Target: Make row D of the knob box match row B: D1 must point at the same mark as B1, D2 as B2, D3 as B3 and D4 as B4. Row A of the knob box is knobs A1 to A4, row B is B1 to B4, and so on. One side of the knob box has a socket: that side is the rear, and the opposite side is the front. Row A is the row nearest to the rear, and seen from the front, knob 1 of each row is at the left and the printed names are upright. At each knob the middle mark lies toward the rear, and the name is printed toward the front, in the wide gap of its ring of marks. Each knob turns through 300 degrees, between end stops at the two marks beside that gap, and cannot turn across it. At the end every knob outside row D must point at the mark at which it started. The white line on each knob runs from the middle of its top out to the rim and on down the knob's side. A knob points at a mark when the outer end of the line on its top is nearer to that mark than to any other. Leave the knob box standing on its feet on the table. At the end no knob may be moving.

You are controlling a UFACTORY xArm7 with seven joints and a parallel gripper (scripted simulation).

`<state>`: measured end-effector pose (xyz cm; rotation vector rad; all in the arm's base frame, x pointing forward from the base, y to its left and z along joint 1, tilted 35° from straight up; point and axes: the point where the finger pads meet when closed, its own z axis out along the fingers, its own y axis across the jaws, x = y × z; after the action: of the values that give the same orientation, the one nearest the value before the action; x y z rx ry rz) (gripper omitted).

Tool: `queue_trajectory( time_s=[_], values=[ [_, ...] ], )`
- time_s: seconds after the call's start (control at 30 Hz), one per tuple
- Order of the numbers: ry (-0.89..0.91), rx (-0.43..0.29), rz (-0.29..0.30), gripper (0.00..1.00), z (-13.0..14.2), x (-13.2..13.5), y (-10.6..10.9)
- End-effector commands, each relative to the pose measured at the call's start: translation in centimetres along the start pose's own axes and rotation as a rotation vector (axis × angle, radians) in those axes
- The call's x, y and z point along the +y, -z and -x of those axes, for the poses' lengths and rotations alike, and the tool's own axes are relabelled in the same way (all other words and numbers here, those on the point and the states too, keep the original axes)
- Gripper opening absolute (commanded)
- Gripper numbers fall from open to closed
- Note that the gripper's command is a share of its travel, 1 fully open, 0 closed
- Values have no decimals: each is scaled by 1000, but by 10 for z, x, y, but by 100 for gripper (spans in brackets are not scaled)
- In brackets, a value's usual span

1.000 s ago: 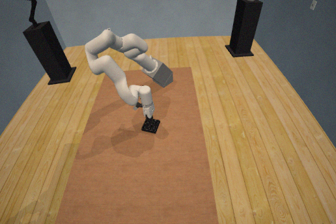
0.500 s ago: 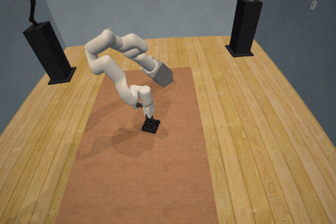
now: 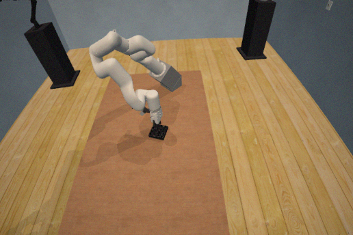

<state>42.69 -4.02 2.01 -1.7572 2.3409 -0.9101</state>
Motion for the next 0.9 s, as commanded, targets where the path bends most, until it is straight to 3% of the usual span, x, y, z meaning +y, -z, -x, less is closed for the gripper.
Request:
queue_trajectory(
  time_s=[0.0,0.33,0.87],
  values=[
    [0,-2,-3,19,1,-1,1],
    [0,-2,-3,19,1,-1,3],
    [0,-2,-3,19,1,-1,35]
  ],
)
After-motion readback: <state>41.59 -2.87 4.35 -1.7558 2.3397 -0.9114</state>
